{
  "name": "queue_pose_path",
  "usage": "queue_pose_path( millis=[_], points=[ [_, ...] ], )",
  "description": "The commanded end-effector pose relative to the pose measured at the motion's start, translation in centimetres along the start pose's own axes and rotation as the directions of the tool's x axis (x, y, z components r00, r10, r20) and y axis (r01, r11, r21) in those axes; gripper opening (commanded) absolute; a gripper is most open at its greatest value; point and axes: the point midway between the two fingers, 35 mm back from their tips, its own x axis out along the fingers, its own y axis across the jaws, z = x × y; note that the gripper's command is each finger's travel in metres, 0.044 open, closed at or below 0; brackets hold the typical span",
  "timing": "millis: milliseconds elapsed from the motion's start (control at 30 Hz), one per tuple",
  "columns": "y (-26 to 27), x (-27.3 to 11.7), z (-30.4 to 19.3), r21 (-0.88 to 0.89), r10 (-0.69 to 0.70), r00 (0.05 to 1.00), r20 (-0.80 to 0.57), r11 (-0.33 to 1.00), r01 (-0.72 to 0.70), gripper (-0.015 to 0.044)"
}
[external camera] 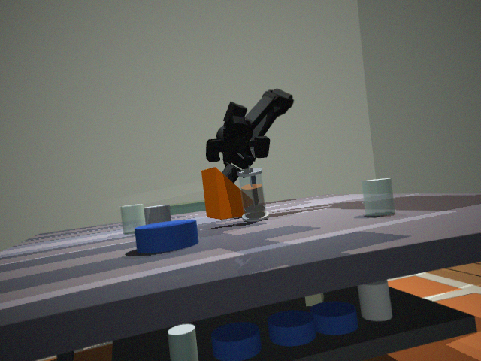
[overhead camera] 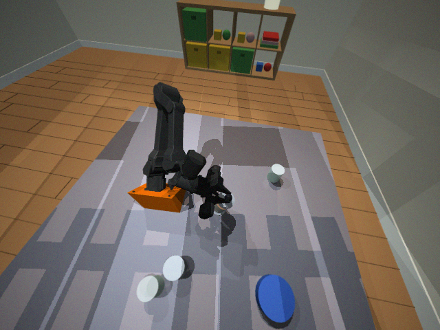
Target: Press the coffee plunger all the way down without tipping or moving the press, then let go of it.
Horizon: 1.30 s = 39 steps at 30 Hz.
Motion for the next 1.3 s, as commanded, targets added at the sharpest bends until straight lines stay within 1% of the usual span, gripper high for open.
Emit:
queue_pose_path(
  millis=[0,67,467,500,633,700,800,933,1100,1267],
  points=[
    [0.0,0.0,0.0,0.0,0.0,1.0,-0.001,1.0,0.0,0.0114],
    [0.0,0.0,0.0,0.0,0.0,1.0,-0.001,1.0,0.0,0.0114],
    [0.0,0.0,0.0,0.0,0.0,1.0,-0.001,1.0,0.0,0.0429],
    [0.0,0.0,0.0,0.0,0.0,1.0,-0.001,1.0,0.0,0.044],
    [0.0,0.1,0.5,0.002,-0.006,1.0,0.005,1.0,0.006,0.044],
    [-0.4,-0.3,1.9,0.029,-0.027,0.999,0.041,0.999,0.026,0.044],
    [-0.6,-0.8,2.2,0.024,-0.031,0.999,0.028,0.999,0.03,0.044],
    [-0.6,-2.7,3.4,0.013,-0.031,1.0,-0.005,0.999,0.031,0.044],
    [1.1,-6.2,4.9,0.01,-0.005,1.0,-0.017,1.0,0.006,0.044],
    [1.6,-6.9,5.2,0.01,0.001,1.0,-0.014,1.0,-0.001,0.044]
  ],
)
